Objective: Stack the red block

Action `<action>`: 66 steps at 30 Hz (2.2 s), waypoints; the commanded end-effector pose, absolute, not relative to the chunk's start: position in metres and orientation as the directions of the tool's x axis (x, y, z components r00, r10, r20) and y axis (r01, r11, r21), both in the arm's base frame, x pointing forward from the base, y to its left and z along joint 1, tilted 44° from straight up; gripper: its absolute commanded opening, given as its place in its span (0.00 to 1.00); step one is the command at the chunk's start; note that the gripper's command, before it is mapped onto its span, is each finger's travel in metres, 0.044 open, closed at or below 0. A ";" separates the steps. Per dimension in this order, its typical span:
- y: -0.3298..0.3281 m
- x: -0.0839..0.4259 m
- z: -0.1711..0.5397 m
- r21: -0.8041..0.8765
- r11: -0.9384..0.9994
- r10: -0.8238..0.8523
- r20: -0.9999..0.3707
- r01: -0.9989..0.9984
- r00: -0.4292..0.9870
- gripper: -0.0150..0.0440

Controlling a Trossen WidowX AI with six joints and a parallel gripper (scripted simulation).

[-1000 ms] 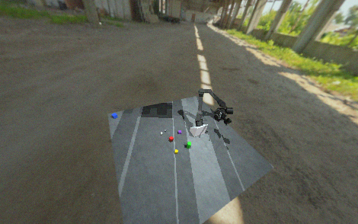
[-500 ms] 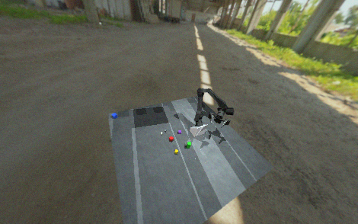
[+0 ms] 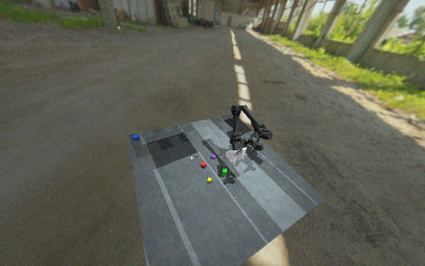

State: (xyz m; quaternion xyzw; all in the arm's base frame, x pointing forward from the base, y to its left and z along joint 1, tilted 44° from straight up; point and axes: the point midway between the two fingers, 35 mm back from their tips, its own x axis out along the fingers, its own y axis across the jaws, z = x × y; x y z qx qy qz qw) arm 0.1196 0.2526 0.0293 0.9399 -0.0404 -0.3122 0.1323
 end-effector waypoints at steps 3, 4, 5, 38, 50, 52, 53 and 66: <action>0.238 0.150 0.027 0.151 -0.963 -0.269 -0.599 -0.224 0.754 1.00; 0.235 0.156 0.026 0.126 -0.955 -0.288 -0.602 -0.267 0.745 1.00; 0.232 0.161 0.026 0.102 -0.945 -0.306 -0.606 -0.309 0.734 1.00; 0.081 0.286 0.028 -0.429 0.030 -0.685 -0.667 -0.903 0.294 1.00; 0.010 0.308 0.029 -0.591 0.535 -0.711 -0.701 -0.604 0.057 1.00; -0.002 0.311 0.029 -0.610 0.594 -0.708 -0.706 -0.525 0.019 1.00; -0.008 0.312 0.029 -0.618 0.621 -0.705 -0.709 -0.483 0.000 1.00; -0.039 0.320 0.026 -0.646 0.708 -0.689 -0.720 -0.285 -0.080 1.00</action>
